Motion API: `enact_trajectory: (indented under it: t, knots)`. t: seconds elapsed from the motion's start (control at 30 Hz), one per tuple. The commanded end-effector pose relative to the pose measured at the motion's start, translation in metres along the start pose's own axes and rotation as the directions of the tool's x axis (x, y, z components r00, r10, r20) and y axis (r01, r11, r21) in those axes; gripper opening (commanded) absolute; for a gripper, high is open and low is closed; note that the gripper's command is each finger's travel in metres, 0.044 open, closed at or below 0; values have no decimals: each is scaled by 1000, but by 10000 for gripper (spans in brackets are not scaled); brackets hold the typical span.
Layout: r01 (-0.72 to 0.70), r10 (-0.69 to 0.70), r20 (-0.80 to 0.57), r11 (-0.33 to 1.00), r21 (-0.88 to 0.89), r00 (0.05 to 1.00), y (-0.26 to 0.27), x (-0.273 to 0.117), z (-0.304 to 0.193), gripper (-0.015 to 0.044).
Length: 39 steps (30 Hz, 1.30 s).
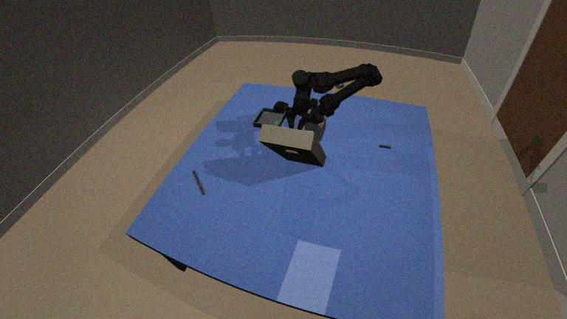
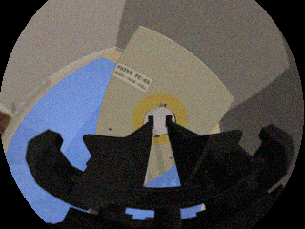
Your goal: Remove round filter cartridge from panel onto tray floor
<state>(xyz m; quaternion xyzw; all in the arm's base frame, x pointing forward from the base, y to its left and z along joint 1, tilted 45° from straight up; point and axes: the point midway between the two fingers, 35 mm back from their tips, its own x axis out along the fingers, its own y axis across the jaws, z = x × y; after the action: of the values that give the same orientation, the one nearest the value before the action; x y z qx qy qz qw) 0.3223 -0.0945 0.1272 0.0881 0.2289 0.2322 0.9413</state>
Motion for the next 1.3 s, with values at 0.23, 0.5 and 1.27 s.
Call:
enact_trajectory:
  t: [0.23, 0.5, 1.27]
  knots:
    - [5, -5, -2, 1000, 5, 1000, -1, 0, 0, 95]
    - [5, -5, -2, 1000, 5, 1000, -1, 4, 0, 95]
    - [5, -5, -1, 1000, 5, 1000, -1, 13, 0, 95]
